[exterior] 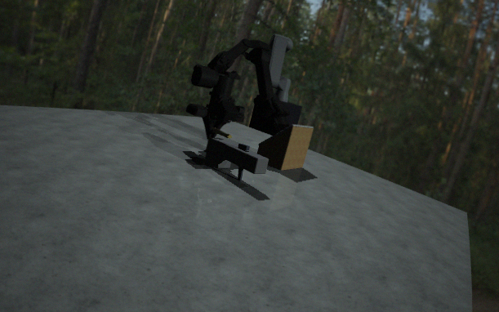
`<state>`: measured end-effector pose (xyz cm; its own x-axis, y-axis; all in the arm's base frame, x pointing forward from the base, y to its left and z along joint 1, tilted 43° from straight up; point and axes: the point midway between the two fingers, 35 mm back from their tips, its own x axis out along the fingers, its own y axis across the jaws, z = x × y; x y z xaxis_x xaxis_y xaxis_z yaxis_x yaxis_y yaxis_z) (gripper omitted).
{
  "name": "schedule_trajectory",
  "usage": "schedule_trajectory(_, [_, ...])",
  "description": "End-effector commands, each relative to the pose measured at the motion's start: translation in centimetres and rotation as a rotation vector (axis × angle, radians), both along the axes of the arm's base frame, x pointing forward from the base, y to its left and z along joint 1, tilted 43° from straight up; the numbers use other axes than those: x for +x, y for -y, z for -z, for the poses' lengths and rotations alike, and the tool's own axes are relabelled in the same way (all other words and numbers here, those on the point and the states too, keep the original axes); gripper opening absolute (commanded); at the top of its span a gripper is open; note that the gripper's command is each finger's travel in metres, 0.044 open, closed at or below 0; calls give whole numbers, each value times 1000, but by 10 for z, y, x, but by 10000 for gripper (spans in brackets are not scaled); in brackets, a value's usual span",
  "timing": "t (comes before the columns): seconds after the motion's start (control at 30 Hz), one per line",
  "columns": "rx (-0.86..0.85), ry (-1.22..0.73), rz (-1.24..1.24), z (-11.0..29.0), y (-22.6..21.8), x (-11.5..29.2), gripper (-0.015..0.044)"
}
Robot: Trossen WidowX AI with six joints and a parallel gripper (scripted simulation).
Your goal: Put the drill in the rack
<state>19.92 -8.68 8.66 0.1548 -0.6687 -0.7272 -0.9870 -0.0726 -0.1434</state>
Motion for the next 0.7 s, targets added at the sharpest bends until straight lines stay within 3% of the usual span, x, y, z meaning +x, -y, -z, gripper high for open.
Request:
schedule_trajectory(0.0, [4, -4, -2, 4, 3, 0, 0])
schedule_trajectory(0.6, [3, -4, -2, 19, 17, 4, 0])
schedule_trajectory(0.67, [-2, -5, -2, 15, 15, 3, 52])
